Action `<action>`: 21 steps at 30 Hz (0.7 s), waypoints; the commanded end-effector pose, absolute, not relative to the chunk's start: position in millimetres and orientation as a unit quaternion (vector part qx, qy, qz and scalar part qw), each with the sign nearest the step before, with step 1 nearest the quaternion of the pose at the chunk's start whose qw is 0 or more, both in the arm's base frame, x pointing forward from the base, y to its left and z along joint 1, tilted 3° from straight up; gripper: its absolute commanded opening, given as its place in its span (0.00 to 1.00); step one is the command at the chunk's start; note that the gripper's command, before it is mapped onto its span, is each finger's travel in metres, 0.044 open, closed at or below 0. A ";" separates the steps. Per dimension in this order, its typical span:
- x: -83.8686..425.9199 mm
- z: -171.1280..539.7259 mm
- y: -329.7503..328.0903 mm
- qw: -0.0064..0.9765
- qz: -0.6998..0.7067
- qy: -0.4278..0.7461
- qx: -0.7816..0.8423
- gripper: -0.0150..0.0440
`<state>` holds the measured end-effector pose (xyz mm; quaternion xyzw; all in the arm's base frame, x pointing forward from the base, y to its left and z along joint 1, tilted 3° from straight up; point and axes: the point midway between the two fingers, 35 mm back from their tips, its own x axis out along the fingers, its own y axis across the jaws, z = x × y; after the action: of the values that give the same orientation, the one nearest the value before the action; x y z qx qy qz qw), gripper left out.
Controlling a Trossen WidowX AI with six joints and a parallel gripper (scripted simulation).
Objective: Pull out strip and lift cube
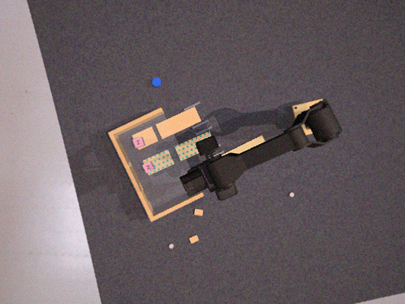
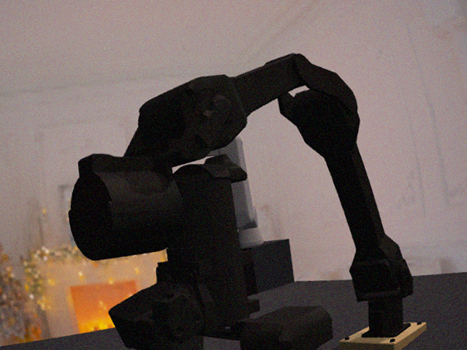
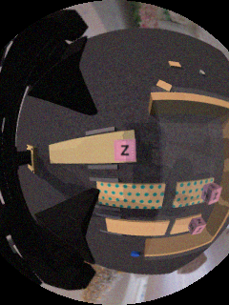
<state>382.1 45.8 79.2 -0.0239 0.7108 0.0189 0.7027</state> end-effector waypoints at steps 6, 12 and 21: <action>410.0 77.0 49.0 0.702 0.021 0.712 -0.025 0.96; 410.6 68.7 49.1 0.702 0.021 0.712 -0.025 0.69; 411.2 53.9 49.0 0.702 0.021 0.712 -0.025 0.68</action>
<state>413.3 49.0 64.0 -0.0232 0.7058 0.0191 0.7077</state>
